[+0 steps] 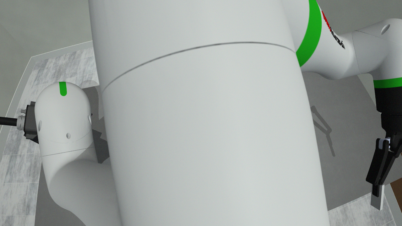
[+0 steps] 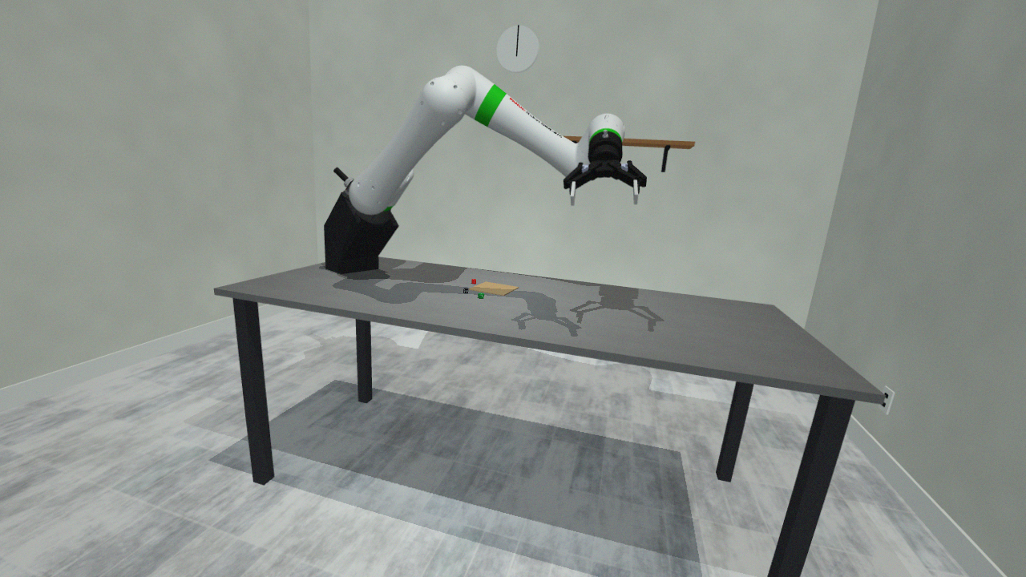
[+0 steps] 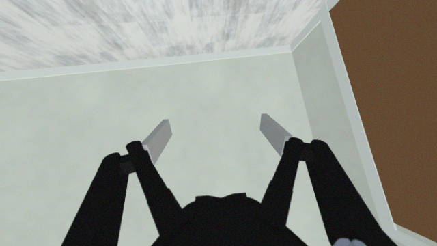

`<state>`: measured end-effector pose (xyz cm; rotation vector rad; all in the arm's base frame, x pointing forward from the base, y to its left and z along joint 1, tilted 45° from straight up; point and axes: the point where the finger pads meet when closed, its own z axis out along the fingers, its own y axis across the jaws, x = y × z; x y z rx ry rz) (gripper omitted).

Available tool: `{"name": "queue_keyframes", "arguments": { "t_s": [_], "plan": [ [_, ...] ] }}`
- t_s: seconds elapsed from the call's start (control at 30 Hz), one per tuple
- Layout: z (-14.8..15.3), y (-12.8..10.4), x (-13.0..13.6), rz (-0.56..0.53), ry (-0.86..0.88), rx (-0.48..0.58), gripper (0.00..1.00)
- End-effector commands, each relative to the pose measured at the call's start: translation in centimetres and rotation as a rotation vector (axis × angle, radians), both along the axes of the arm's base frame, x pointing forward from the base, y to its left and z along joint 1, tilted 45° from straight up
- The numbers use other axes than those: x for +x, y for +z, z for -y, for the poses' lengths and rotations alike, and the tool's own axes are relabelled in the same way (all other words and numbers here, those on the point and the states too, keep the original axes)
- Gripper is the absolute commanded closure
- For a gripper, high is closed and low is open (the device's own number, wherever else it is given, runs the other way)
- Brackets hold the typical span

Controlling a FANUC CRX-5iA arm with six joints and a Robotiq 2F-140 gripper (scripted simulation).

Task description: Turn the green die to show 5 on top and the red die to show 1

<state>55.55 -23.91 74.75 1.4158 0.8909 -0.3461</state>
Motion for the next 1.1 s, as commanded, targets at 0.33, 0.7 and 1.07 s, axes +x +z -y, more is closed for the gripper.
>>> {"name": "queue_keyframes", "arguments": {
  "t_s": [0.33, 0.7, 1.07],
  "plan": [
    [0.0, 0.0, 0.0, 0.001, 0.0, 0.0, 0.0],
    [-0.9, -2.2, 0.0, 0.036, 0.049, 0.061, 0.0],
    [-5.1, -12.7, -1.2, 0.164, 0.205, 0.346, 0.0]
  ]
}}
